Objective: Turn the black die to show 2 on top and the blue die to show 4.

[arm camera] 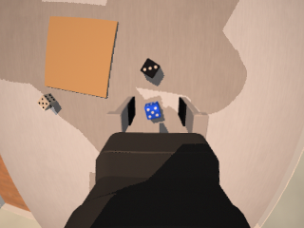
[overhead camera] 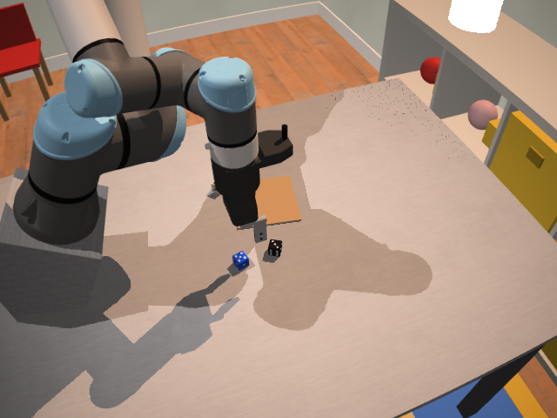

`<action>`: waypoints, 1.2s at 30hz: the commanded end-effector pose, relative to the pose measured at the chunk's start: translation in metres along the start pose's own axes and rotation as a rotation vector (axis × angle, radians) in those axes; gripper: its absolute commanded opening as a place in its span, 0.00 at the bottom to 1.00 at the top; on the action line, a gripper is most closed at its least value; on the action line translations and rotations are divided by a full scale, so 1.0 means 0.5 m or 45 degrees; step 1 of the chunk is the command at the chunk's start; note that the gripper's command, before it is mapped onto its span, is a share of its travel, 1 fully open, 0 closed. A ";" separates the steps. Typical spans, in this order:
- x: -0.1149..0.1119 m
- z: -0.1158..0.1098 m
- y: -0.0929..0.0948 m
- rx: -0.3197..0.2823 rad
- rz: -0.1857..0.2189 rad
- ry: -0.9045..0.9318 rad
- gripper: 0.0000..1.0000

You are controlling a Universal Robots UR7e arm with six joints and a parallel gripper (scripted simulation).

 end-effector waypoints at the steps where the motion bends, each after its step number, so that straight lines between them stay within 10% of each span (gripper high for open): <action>1: 0.000 0.000 0.000 0.001 -0.001 -0.001 1.00; 36: -0.034 0.105 -0.001 0.001 -0.001 -0.001 1.00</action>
Point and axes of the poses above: the point where the finger pads meet when closed, its own y axis out along the fingers, its own x axis across the jaws, z = x × y, the point moved 9 cm from there along -y, back along the fingers, and after that the axes turned 15 degrees about y, right-handed, at the moved point
